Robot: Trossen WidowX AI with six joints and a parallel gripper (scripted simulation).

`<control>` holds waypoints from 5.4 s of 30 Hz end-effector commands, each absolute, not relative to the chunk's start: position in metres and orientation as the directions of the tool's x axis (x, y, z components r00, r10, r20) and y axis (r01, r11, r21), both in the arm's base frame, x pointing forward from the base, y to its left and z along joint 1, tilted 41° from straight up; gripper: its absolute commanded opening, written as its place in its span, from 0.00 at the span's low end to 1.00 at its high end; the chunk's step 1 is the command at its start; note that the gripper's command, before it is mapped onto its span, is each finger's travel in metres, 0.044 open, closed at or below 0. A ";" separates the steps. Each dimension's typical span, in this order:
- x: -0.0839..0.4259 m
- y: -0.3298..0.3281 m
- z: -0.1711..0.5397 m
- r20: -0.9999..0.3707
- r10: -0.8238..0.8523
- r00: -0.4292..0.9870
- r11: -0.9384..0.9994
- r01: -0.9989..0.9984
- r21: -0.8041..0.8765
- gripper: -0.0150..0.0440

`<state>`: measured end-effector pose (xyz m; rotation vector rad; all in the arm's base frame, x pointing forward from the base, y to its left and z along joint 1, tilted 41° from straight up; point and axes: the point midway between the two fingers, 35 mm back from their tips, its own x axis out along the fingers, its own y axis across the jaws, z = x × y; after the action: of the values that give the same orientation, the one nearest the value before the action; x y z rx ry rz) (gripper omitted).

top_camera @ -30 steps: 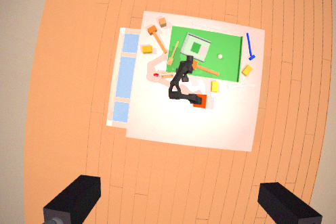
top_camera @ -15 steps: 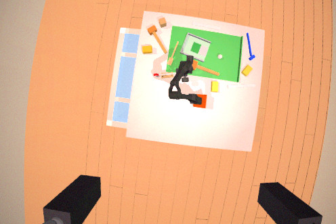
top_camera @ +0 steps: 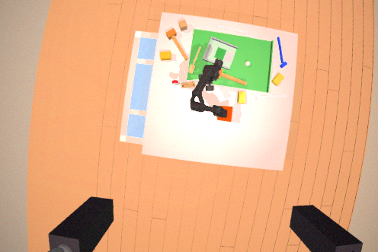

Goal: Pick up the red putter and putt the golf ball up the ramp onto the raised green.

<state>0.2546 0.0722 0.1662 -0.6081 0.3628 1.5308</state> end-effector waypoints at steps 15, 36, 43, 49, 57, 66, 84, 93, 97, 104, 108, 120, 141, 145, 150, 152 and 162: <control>0.268 0.015 0.159 -0.623 0.781 0.053 0.151 -0.983 0.106 0.25; 0.271 -0.120 0.070 -0.739 0.670 0.066 0.655 -0.521 0.547 0.25; 0.261 -0.161 0.039 -0.756 0.652 0.064 0.743 -0.250 0.620 0.25; 0.248 -0.193 0.012 -0.764 0.642 0.061 0.766 -0.001 0.643 0.25; 0.225 -0.228 -0.023 -0.771 0.634 0.056 0.726 0.300 0.619 0.25; 0.225 -0.223 -0.032 -0.771 0.634 0.056 0.724 0.307 0.618 0.25; 0.228 -0.197 -0.063 -0.770 0.635 0.057 0.723 0.306 0.619 0.25; 0.229 -0.188 -0.074 -0.770 0.635 0.057 0.723 0.306 0.619 0.25; 0.229 -0.184 -0.078 -0.770 0.636 0.057 0.723 0.306 0.620 0.25; 0.227 -0.185 -0.076 -0.771 0.636 0.048 0.726 0.304 0.617 0.25; 0.227 -0.186 -0.077 -0.771 0.636 0.048 0.726 0.304 0.617 0.25; 0.220 -0.206 -0.096 -0.772 0.634 0.057 0.725 0.306 0.618 0.25; 0.263 -0.106 -0.011 -0.764 0.642 0.058 0.718 0.305 0.626 0.25; 0.263 -0.113 -0.002 -0.765 0.641 0.058 0.718 0.305 0.625 0.25; 0.262 -0.130 0.016 -0.766 0.641 0.057 0.719 0.306 0.624 0.25; 0.260 -0.136 0.024 -0.766 0.640 0.057 0.719 0.306 0.624 0.25; 0.259 -0.138 0.028 -0.762 0.646 0.052 0.714 0.311 0.627 0.25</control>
<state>0.2589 -0.1381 0.0284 0.8097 1.5472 0.3041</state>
